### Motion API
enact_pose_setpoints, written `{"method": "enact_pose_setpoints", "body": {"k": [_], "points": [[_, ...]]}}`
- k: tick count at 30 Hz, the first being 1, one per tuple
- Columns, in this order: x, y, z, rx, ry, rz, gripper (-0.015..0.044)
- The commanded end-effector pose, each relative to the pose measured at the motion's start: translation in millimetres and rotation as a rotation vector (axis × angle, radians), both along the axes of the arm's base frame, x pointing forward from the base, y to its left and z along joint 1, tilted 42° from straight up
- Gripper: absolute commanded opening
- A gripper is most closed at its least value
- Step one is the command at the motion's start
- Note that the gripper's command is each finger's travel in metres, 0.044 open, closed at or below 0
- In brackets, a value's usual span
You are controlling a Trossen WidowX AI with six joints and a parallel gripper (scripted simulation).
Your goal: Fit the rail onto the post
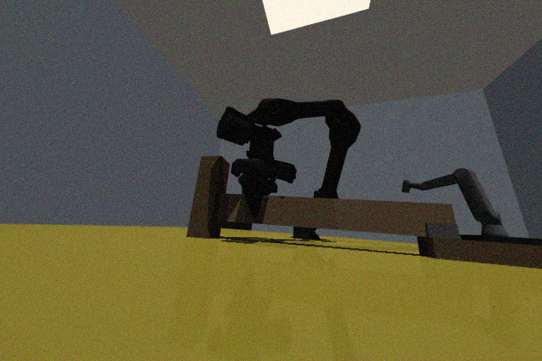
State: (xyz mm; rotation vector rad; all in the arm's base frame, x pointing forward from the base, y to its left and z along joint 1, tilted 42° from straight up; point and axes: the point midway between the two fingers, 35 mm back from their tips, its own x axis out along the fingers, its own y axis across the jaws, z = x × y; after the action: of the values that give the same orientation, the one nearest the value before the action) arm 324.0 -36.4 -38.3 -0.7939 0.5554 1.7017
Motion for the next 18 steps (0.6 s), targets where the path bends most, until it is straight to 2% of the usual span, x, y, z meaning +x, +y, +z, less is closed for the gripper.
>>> {"method": "enact_pose_setpoints", "body": {"k": [1, 18], "points": [[2.3, -4.0, 0.1, -0.004, -0.009, -0.004, 0.0000], [3.5, -7.8, -2.7, -0.005, -0.009, -0.004, 0.0000]]}}
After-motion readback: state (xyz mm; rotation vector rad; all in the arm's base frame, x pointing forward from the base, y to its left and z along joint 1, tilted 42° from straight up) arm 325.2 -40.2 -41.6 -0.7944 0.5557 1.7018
